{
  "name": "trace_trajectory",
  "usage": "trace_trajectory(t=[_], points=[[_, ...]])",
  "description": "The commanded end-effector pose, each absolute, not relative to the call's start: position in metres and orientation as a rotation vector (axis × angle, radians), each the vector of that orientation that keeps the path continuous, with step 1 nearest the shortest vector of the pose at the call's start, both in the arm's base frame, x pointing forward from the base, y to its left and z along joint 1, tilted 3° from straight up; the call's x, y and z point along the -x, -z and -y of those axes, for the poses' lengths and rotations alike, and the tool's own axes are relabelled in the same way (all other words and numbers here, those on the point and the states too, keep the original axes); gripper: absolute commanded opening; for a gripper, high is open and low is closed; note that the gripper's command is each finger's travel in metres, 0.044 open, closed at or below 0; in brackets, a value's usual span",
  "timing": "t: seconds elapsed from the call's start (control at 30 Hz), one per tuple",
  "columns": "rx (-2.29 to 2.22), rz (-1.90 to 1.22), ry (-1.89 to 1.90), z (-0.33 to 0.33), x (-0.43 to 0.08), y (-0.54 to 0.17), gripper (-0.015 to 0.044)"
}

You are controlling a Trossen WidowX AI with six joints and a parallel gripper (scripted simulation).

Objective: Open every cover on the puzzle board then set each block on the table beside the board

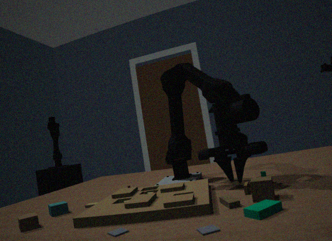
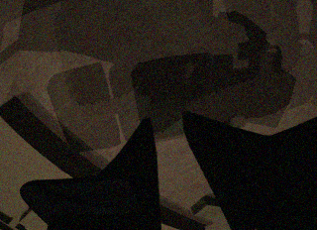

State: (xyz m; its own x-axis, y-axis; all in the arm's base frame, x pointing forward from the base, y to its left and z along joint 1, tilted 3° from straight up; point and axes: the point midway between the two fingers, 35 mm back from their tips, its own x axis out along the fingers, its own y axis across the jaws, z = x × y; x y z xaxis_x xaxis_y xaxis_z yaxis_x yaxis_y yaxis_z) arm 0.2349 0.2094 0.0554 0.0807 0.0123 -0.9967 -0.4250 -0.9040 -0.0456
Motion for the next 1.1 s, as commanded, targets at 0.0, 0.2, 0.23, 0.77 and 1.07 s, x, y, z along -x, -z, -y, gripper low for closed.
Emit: trace_trajectory(t=[0.0, 0.2, 0.23, 0.77, 1.07], points=[[2.046, -0.414, -1.896, -0.208, -0.234, -0.047, 0.0080], [2.040, -0.413, -1.890, -0.208, -0.234, -0.047, 0.0106], [2.040, -0.413, -1.890, -0.208, -0.234, -0.047, 0.0133], [2.041, -0.413, -1.891, -0.209, -0.234, -0.061, 0.0440], [2.043, -0.413, -1.893, -0.210, -0.233, -0.089, 0.0440]])
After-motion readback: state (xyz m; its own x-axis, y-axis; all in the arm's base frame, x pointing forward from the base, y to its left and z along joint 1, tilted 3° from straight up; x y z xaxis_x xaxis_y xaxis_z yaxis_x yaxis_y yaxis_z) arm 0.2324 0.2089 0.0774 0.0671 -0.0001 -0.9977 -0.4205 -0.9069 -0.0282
